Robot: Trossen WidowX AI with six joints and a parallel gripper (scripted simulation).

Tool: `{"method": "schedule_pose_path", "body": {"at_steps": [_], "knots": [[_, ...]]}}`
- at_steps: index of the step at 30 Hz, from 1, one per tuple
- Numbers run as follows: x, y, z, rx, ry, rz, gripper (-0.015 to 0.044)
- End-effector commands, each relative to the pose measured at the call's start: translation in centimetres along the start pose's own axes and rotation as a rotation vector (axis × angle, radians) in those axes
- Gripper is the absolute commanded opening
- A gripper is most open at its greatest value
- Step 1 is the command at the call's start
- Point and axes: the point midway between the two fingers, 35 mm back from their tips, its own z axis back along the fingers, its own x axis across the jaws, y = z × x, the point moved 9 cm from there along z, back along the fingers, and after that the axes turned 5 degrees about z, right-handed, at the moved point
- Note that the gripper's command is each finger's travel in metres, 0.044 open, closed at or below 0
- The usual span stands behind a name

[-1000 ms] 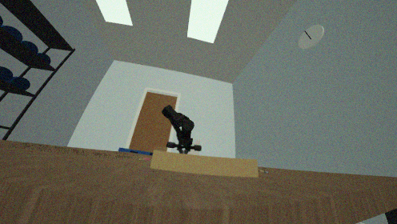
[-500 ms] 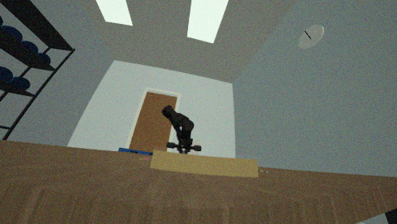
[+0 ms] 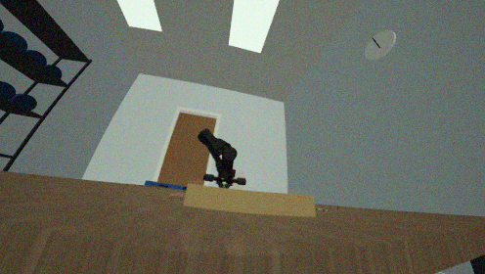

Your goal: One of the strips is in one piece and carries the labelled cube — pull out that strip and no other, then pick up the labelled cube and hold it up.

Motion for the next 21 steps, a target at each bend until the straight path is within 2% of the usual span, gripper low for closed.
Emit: {"method": "schedule_pose_path", "body": {"at_steps": [1, 21], "knots": [[-0.02, -0.02, -0.14, -0.001, 0.002, 0.002, 0.0], [0.02, 0.0, -0.32, -0.001, 0.002, 0.002, 0.0]]}}
